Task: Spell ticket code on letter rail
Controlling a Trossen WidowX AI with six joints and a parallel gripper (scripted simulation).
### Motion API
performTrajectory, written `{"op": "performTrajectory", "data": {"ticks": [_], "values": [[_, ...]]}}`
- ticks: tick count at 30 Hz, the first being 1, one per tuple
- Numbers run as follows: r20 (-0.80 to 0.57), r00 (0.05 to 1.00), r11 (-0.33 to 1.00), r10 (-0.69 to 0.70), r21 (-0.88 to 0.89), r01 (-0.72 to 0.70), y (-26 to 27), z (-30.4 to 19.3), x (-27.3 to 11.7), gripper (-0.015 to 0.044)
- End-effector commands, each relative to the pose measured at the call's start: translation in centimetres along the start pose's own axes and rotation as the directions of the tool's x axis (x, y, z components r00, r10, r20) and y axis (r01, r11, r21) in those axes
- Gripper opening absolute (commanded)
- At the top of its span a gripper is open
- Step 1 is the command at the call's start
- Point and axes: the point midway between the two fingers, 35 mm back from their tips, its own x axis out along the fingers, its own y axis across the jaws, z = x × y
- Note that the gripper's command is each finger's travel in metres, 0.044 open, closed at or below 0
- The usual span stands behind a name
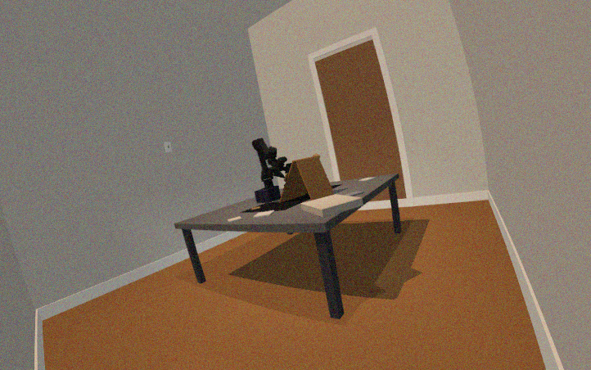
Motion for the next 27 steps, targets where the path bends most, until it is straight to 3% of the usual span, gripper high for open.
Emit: {"op": "performTrajectory", "data": {"ticks": [1,27], "values": [[0.002,1.0,1.0,-0.005,0.005,0.005,0.1,0.0,0.0,0.0],[0.002,1.0,1.0,-0.004,0.006,0.004,1.5,0.0,0.0,0.0]]}}
